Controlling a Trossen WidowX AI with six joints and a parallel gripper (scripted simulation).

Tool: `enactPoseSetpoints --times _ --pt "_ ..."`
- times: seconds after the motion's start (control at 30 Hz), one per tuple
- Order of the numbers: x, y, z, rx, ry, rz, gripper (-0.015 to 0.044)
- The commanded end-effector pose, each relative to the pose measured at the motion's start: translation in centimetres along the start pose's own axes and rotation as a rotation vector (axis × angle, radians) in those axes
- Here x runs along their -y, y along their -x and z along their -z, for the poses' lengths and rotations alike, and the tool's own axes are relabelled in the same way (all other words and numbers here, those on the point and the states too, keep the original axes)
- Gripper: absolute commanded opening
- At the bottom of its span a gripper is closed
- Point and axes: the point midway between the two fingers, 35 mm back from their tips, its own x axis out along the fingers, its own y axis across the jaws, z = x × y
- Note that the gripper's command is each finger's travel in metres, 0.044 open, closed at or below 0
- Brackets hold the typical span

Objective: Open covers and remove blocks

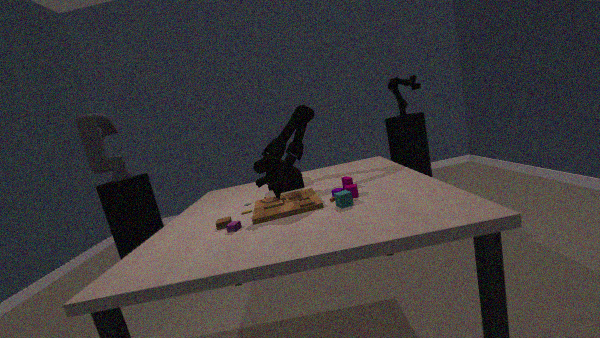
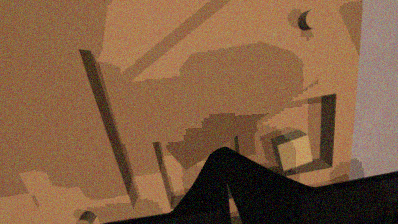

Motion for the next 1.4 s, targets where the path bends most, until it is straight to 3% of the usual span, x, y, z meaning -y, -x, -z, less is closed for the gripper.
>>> enactPoseSetpoints --times 0.0,1.37 --pt "-0.5 0.1 -0.3 -0.001 0.001 -0.005 0.0" --pt "-2.8 1.5 -3.1 0.002 0.002 -0.007 0.0"
